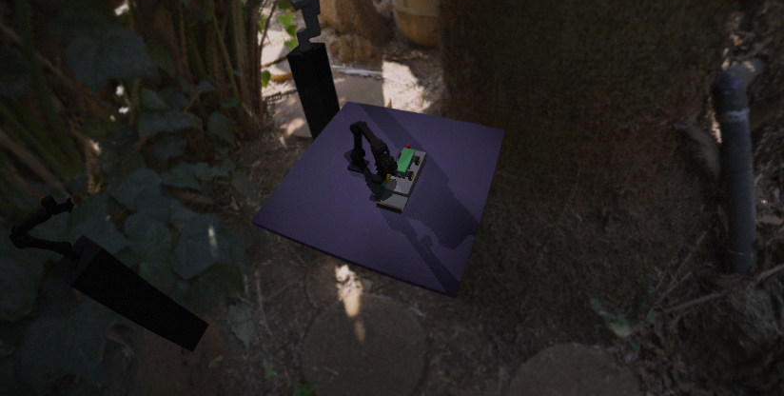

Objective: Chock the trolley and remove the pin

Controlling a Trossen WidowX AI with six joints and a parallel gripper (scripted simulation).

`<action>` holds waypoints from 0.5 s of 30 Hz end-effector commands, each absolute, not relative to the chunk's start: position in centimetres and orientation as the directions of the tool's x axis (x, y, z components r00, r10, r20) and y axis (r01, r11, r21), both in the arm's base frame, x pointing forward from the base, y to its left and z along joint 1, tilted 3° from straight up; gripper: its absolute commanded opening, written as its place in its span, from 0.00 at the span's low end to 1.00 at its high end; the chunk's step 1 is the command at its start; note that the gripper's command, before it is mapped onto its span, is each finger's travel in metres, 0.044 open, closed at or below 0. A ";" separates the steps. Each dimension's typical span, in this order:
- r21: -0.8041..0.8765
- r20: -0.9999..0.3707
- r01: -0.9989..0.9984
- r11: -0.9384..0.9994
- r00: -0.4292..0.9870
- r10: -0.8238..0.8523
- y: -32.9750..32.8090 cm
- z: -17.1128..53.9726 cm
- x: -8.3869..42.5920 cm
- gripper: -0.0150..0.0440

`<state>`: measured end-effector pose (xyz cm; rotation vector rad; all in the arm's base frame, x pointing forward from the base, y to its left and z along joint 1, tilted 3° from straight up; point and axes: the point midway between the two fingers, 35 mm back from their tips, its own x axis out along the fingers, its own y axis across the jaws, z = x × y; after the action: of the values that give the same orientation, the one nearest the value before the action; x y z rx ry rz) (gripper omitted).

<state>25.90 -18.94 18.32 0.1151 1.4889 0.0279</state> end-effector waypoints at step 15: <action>0.101 -0.992 0.058 0.993 0.081 0.096 -18.5 13.6 26.4 0.25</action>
<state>26.31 -18.68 14.40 0.1186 1.4934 0.0303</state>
